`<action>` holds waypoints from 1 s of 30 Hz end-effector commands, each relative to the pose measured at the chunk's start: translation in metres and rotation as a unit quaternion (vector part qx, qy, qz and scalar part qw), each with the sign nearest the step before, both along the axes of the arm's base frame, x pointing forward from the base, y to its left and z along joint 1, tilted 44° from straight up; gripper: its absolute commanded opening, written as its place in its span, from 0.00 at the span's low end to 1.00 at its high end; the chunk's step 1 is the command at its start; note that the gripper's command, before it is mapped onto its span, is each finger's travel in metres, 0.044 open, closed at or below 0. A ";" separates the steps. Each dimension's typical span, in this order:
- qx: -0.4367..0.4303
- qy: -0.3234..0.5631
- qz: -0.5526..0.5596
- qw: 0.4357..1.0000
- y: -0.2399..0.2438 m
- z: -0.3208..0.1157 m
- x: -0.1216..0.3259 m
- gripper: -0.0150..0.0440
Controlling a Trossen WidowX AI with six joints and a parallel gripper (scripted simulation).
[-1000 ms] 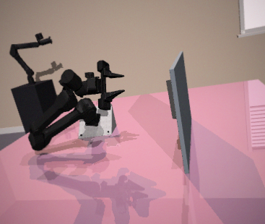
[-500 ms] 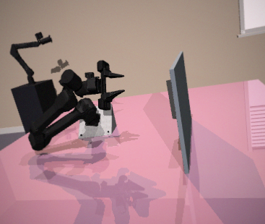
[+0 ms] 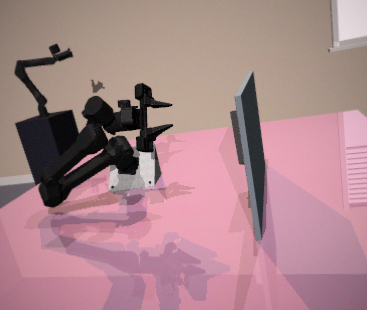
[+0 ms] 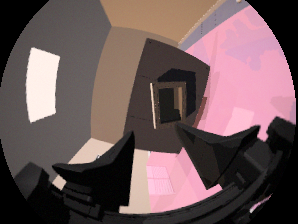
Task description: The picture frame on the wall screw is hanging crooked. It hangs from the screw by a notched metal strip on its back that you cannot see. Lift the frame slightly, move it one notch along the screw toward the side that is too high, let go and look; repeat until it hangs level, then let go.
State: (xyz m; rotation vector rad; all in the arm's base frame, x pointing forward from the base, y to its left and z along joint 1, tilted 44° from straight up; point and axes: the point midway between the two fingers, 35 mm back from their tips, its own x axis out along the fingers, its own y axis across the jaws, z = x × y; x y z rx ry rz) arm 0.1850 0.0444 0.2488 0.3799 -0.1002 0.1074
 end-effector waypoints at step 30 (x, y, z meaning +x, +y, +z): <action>0.028 0.024 0.031 0.999 -0.018 -0.014 0.074 0.69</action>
